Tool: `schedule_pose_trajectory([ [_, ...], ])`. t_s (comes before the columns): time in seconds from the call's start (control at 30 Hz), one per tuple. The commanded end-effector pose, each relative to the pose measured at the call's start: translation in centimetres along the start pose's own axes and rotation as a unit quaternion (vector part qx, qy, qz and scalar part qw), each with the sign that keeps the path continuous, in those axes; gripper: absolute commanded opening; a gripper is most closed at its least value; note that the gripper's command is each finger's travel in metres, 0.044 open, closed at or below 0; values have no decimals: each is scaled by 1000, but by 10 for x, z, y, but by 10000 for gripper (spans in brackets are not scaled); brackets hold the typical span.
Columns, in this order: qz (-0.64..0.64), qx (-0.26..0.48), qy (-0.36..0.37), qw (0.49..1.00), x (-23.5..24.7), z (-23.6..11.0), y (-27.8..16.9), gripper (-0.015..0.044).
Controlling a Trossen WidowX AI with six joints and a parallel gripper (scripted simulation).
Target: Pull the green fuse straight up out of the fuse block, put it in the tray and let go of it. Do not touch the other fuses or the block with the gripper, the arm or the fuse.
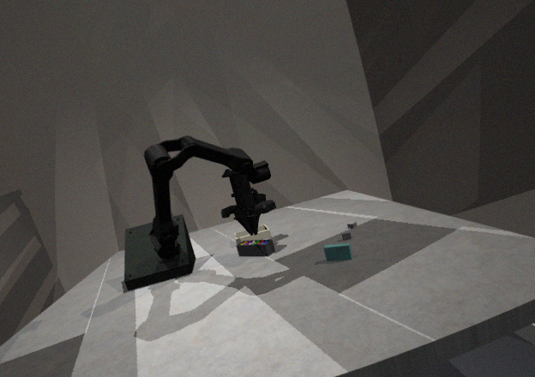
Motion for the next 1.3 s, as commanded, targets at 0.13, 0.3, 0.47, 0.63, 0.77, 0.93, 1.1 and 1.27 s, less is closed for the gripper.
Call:
schedule_pose_trajectory([
  [0.13,-3,2,2,1000,1,9,-1,63],
  [0.3,-3,2,1,1000,1,14,-1,63],
  [0.47,-3,2,1,1000,0,18,-1,63],
  [0.63,-3,2,1,1000,0,22,-1,63],
  [0.77,-3,2,1,1000,0,22,-1,63],
  [0.93,-3,2,1,1000,0,22,-1,63],
  [1.1,-3,2,1,1000,0,23,-1,63],
  [1.27,-3,2,1,1000,0,28,-1,63],
])
Point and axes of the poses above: the point midway between the two fingers, 35 mm back from their tips, its own z axis out along the fingers, its own x axis across the jaws, y = z × x, the point moved 7 cm from there along -z, back along the fingers, and after that the axes turned 15 degrees about -z, right-handed, at the moved point
